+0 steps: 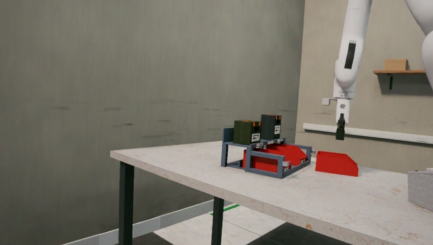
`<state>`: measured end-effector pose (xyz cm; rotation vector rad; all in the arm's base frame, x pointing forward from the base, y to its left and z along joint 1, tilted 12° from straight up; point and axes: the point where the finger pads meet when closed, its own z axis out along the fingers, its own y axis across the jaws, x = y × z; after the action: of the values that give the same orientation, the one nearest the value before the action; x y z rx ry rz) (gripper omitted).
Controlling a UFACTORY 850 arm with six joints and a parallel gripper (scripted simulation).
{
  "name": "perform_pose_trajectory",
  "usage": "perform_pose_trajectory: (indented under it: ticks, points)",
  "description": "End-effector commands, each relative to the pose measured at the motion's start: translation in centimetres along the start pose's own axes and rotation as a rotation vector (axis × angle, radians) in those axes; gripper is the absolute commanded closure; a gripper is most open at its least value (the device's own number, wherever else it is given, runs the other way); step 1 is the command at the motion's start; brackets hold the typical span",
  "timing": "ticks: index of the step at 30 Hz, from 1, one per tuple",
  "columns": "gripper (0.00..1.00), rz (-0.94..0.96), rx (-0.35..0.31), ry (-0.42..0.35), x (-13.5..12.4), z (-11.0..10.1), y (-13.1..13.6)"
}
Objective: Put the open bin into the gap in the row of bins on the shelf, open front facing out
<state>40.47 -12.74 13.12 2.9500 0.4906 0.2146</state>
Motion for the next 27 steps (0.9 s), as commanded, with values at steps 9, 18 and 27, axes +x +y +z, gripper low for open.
perform_pose_trajectory:
  ticks: [9,18,27]
  points:
    - [0.0,0.0,-0.006,0.001,0.04,-0.67,0.02]
    - [0.0,0.0,-0.006,0.001,0.05,-1.18,0.02]
    - [0.0,0.0,-0.006,0.001,0.05,-1.18,0.02]
